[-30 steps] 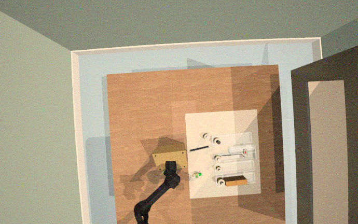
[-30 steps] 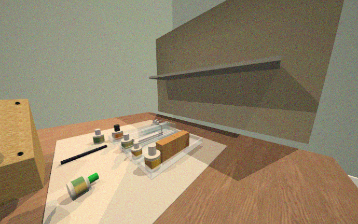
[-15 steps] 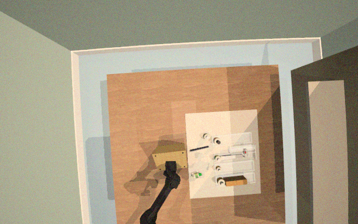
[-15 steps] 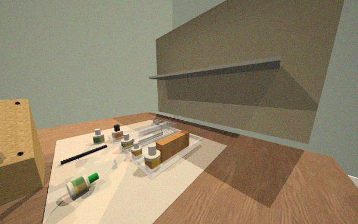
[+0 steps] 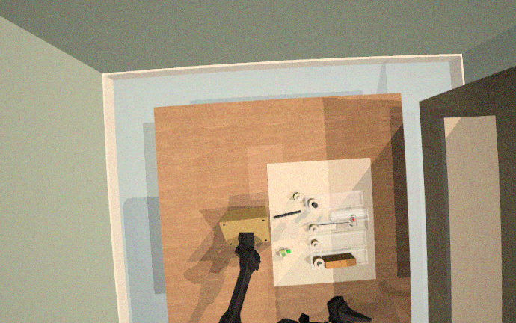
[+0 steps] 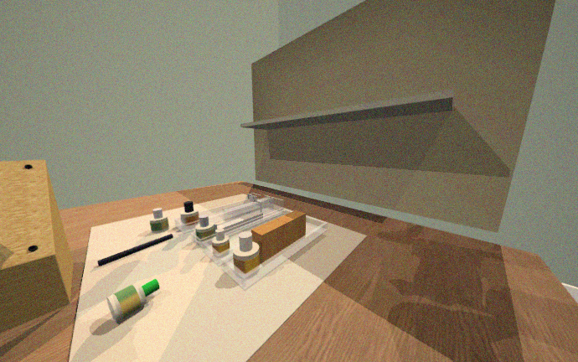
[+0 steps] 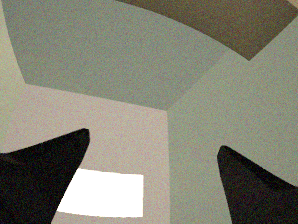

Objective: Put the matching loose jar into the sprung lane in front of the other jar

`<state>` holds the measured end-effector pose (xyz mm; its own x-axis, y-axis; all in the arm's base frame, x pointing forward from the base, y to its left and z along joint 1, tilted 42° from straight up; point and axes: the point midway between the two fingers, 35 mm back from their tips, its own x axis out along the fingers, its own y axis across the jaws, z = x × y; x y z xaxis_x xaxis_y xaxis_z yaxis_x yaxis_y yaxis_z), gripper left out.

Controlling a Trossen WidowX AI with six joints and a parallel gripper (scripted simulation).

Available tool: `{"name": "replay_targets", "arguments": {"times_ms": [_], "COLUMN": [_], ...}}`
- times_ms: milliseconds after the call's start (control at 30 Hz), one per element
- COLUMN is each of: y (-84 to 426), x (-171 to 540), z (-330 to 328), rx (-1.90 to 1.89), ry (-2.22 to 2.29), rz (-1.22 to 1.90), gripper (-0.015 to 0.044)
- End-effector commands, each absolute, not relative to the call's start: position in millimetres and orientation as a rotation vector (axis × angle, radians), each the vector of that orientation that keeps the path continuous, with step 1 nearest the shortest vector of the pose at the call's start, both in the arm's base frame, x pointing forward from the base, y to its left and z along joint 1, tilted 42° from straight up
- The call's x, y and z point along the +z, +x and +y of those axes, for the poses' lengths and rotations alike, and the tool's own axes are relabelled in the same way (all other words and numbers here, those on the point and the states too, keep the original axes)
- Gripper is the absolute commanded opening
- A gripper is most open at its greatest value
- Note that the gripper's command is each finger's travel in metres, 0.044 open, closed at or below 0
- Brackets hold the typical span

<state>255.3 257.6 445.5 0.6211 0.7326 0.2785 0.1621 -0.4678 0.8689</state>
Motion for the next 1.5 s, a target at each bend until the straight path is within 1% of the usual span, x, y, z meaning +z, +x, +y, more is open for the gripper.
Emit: {"name": "replay_targets", "arguments": {"times_ms": [0,267,500,700,933,1100,1200,1467], "y": [279,315,333,328,302,271,256,252], "x": [408,299,183,87,-8,-59,-74,-82], "z": [276,304,306,285,238,190,167,157], "rx": [0.674,0.334,0.046,-0.155,-0.328,-0.405,-0.422,-0.423], "ry": [1.876,1.538,1.128,0.701,0.11,-0.395,-0.637,-0.654], "rz": [0.718,0.771,0.872,0.987,1.153,1.303,1.375,1.38], "gripper": [0.044,0.044,0.044,0.044,0.044,0.044,0.044,0.044]}}
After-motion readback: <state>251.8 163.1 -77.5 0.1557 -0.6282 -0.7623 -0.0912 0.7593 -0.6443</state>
